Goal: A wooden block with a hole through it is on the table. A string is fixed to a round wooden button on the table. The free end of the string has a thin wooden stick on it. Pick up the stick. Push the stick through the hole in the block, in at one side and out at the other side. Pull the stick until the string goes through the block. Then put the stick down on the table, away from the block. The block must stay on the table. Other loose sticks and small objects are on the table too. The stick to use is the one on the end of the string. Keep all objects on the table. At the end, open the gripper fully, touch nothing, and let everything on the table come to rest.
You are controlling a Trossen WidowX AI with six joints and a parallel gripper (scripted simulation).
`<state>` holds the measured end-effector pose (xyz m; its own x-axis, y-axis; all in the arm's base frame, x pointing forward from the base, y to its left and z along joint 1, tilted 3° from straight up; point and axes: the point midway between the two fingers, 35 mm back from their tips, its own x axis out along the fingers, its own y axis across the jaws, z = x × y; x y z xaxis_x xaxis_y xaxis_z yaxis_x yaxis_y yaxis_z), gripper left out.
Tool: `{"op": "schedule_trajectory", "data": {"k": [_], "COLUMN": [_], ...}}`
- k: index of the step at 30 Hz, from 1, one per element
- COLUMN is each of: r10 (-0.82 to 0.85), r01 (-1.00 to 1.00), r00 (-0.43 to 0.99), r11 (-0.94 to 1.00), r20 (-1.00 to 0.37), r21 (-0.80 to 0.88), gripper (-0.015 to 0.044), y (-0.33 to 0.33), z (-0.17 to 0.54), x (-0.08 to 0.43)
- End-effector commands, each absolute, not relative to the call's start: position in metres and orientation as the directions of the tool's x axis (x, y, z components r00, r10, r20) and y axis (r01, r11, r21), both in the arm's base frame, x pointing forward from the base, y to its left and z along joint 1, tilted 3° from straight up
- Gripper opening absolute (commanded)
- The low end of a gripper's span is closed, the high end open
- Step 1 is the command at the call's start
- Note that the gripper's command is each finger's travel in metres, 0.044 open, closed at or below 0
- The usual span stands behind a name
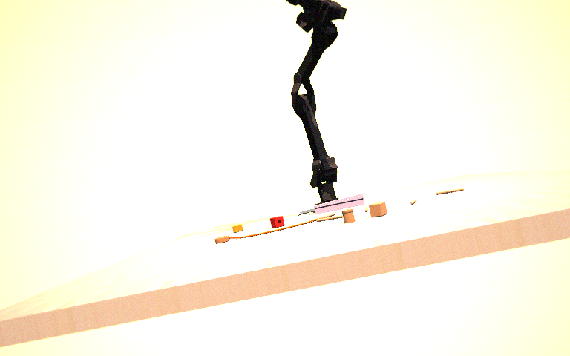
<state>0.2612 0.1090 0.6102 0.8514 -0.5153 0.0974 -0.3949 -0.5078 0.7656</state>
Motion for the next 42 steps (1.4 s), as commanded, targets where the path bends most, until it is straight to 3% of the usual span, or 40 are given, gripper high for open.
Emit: {"op": "schedule_trajectory", "data": {"k": [1, 4, 8, 12, 18, 24, 29, 33, 37, 42], "r10": [-0.515, -0.517, -0.514, -0.495, -0.434, -0.43, -0.442, -0.446, -0.429, -0.357], "r01": [-0.395, -0.377, -0.224, 0.005, 0.307, 0.433, 0.296, 0.059, -0.233, -0.581], "r00": [0.851, 0.849, 0.843, 0.852, 0.897, 0.897, 0.839, 0.747, 0.614, 0.4], "r11": [-0.508, -0.447, -0.065, 0.328, 0.753, 0.901, 0.86, 0.783, 0.704, 0.613], "r20": [0.097, 0.11, 0.16, 0.168, 0.088, -0.108, -0.318, -0.494, -0.663, -0.844], "r21": [0.766, 0.811, 0.972, 0.945, 0.581, 0.008, -0.416, -0.619, -0.671, -0.535], "gripper": [0.0426, 0.044, 0.044, 0.044, 0.044, 0.044, 0.044, 0.044, 0.044, 0.044], "y": [0.109, 0.11, 0.113, 0.11, 0.093, 0.051, 0.006, -0.032, -0.067, -0.101], "z": [0.61, 0.608, 0.59, 0.561, 0.493, 0.411, 0.336, 0.277, 0.219, 0.154], "x": [0.261, 0.267, 0.304, 0.344, 0.404, 0.443, 0.454, 0.446, 0.424, 0.378]}}
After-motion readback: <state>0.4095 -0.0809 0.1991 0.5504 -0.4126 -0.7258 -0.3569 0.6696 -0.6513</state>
